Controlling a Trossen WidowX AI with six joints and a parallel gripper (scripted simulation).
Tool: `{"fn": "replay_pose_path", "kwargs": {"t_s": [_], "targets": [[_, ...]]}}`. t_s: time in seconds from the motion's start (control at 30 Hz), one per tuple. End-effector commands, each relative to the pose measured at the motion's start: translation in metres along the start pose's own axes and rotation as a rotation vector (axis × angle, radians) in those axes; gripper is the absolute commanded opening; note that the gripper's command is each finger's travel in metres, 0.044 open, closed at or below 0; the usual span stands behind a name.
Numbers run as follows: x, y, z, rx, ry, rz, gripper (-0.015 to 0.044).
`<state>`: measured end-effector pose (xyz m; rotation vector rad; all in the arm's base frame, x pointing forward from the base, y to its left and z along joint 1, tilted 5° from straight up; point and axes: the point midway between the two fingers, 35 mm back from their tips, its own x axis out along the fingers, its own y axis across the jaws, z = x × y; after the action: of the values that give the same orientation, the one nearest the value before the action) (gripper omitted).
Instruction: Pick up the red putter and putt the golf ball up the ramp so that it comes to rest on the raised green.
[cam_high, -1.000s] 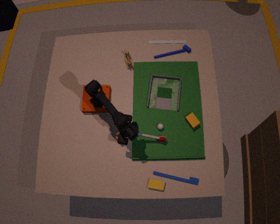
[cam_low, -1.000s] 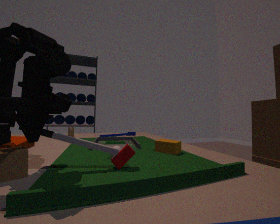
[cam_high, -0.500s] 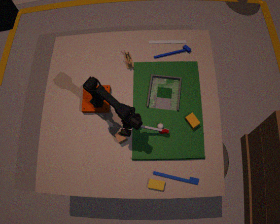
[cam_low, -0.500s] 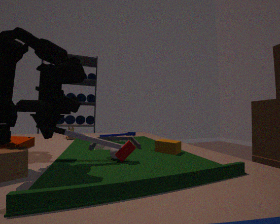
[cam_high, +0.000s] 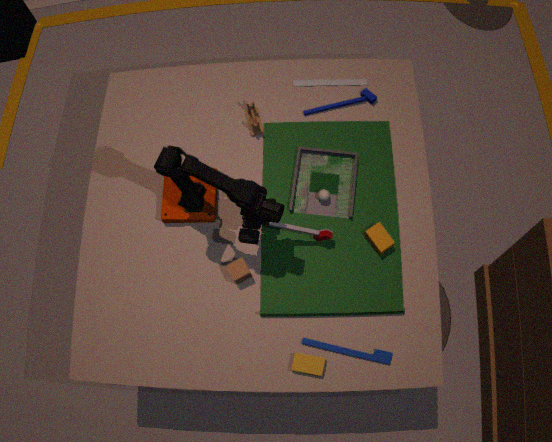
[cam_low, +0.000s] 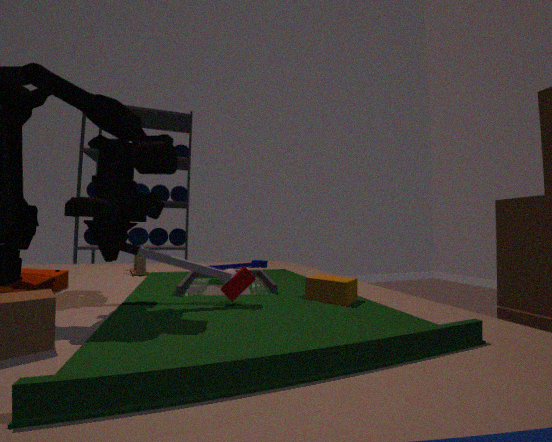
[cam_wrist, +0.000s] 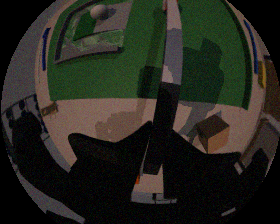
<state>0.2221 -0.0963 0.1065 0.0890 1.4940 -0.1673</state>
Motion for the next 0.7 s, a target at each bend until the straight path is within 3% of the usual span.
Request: {"fn": "replay_pose_path", "kwargs": {"t_s": [0.0,0.23,0.67], "targets": [[-0.018,0.000,0.003,0.005,-0.016,-0.007,0.0000],[-0.048,0.000,0.001,0.005,-0.016,-0.007,0.0000],[-0.039,0.001,0.001,0.000,-0.012,-0.002,0.0000]]}}
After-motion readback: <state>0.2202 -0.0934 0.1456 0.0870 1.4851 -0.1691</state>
